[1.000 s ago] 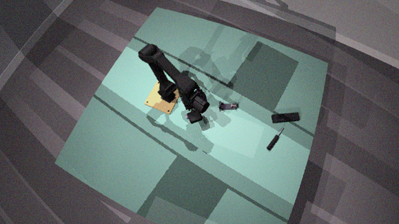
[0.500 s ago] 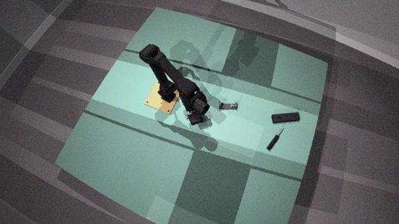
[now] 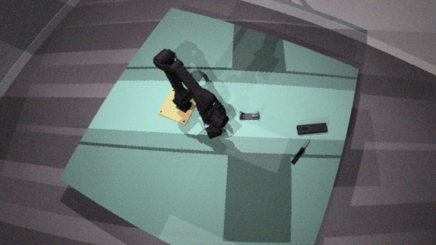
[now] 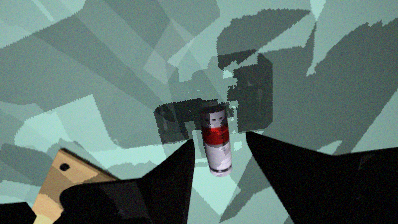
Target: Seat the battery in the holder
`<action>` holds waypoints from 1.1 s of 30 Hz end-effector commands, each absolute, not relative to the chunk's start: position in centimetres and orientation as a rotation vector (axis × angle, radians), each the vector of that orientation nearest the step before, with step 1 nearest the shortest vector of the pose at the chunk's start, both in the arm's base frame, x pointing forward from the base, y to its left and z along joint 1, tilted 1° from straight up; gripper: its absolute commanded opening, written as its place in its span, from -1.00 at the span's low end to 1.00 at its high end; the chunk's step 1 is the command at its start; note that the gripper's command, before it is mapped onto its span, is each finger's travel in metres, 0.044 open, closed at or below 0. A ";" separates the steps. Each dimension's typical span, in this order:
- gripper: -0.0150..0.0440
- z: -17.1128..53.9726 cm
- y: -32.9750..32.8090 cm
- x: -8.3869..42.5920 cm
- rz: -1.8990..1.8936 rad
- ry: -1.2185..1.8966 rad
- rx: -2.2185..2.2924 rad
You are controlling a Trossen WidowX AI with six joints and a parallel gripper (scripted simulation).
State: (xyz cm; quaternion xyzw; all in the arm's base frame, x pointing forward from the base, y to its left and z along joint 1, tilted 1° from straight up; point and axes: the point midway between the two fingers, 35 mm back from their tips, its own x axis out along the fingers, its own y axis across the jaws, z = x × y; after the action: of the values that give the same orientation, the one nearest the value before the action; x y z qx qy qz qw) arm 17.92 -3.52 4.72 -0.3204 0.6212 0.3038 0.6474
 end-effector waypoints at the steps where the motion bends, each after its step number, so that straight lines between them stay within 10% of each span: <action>1: 0.31 3.9 -3.4 17.7 0.700 1.414 -0.729; 12: -0.22 3.8 -3.4 17.7 0.700 1.414 -0.729; 33: -0.24 9.0 -3.3 17.9 0.692 1.416 -0.721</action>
State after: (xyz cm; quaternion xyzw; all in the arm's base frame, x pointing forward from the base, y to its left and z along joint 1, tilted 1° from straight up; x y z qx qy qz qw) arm 17.49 -3.38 8.38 -0.3176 0.6241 0.3070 0.6445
